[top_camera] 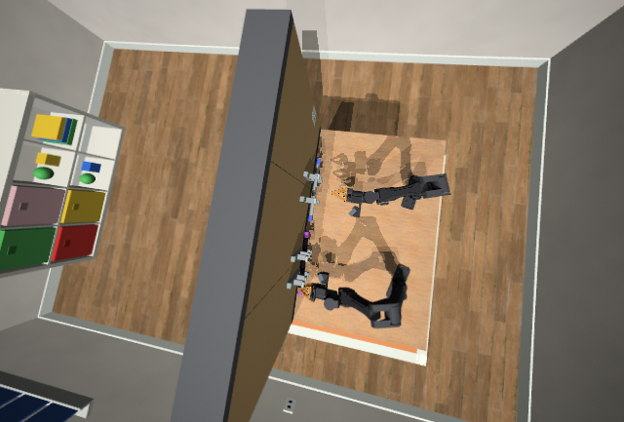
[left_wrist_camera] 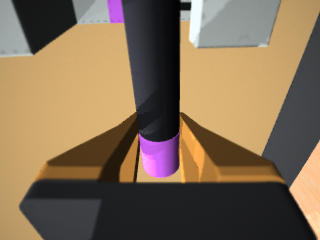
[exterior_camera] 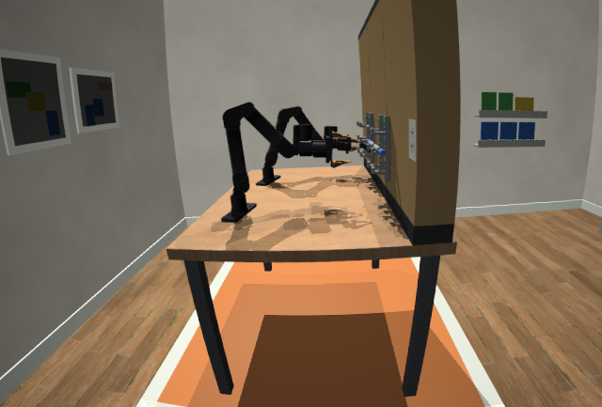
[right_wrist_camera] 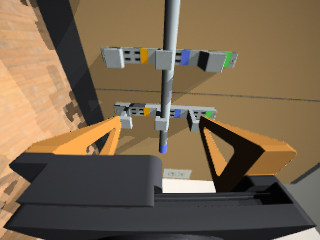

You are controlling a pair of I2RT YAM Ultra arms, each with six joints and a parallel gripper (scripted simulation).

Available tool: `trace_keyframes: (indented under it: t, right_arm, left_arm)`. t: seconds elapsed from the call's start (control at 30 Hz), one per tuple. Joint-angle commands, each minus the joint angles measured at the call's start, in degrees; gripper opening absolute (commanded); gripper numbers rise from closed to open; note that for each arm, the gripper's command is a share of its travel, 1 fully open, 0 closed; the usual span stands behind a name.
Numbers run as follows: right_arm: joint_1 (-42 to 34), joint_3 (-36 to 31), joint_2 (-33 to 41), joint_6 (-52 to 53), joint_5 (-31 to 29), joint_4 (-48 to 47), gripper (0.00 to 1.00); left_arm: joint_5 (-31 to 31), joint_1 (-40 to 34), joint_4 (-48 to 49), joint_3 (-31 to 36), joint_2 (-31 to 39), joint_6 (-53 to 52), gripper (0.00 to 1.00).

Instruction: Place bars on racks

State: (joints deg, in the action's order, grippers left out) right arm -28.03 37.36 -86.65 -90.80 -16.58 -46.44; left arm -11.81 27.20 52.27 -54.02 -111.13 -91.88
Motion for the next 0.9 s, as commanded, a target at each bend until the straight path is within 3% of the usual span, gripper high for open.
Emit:
trace_keyframes:
  t: [0.0, 0.87]
  right_arm:
    - [0.6, -0.3, 2.0, 0.8, 0.3, -1.2, 1.00]
    - [0.6, -0.3, 2.0, 0.8, 0.3, -1.2, 1.00]
  left_arm:
    - [0.1, -0.5, 3.7, -0.8, 0.2, 1.9, 0.00]
    - [0.1, -0.5, 6.0, -0.2, -1.5, 1.9, 0.00]
